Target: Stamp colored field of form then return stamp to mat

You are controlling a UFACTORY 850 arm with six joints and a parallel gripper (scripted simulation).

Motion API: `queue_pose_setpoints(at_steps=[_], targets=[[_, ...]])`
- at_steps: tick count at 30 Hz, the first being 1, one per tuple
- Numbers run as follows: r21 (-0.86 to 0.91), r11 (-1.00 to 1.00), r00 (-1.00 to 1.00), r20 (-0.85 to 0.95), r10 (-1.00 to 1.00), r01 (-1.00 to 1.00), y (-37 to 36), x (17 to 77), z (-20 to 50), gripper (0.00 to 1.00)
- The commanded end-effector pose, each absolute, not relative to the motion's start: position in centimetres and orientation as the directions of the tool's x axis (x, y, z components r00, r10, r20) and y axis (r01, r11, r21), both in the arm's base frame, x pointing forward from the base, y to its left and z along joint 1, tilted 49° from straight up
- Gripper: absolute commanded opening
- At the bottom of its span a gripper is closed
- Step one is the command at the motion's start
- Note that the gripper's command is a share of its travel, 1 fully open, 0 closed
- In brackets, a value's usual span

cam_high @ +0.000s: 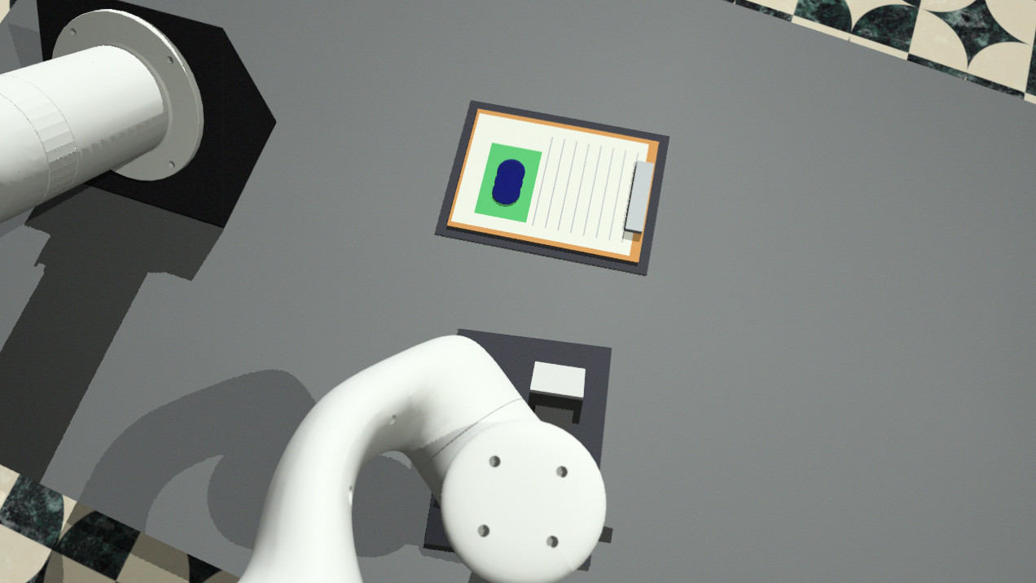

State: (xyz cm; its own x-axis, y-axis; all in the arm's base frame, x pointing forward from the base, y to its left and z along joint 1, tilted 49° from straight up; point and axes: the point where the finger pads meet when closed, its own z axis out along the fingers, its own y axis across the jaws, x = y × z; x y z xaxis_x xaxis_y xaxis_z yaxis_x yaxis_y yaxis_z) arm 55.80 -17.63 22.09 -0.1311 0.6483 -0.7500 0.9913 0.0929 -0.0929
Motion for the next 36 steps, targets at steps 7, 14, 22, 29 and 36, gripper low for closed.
queue_pose_setpoints(at_steps=[7,14,22,29,36], targets=[[-0.092,0.093,-0.131,-0.75,0.649,0.991,-17.7,55.9,22.2,0.35],[-0.092,0.093,-0.131,-0.75,0.649,0.991,-16.8,55.4,21.2,0.35],[-0.092,0.093,-0.131,-0.75,0.649,0.991,-13.5,53.6,17.4,0.35],[-0.092,0.093,-0.131,-0.75,0.649,0.991,-12.6,53.1,16.3,0.35],[-0.092,0.093,-0.131,-0.75,0.649,0.991,-12.5,53.1,16.3,0.35]])
